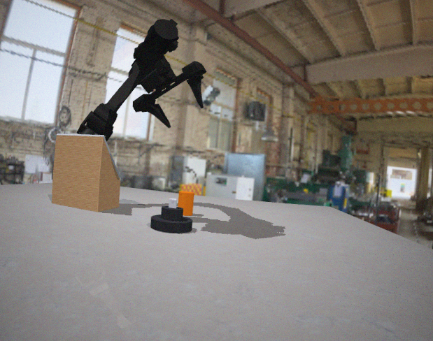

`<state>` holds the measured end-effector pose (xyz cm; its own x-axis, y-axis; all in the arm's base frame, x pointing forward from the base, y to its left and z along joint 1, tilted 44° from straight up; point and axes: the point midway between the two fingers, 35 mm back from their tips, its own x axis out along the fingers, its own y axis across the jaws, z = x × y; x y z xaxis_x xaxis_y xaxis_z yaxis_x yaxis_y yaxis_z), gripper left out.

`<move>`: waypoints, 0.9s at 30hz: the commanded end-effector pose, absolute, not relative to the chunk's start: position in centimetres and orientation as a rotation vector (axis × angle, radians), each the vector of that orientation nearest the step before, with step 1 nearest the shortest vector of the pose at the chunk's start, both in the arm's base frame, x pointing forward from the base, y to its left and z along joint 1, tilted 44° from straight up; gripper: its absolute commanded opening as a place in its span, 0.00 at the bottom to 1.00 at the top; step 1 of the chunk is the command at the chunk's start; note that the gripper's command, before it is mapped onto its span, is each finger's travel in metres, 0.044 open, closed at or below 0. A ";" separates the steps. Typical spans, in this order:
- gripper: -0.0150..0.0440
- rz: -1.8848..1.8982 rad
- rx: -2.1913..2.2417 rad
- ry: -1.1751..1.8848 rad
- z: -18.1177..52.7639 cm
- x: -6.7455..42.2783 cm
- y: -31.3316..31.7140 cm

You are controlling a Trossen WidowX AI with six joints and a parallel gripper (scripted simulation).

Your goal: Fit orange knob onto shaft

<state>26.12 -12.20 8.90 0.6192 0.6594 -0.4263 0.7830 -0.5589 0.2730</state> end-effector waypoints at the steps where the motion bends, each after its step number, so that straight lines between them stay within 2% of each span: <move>1: 1.00 -0.005 1.593 1.352 8.6 28.3 -5.6; 14: 1.00 0.609 0.562 1.370 8.5 29.1 2.6; 27: 1.00 0.616 0.550 1.368 8.5 29.1 2.7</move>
<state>28.97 2.62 8.52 0.0987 0.6990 -0.7082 -0.0380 0.7138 0.6993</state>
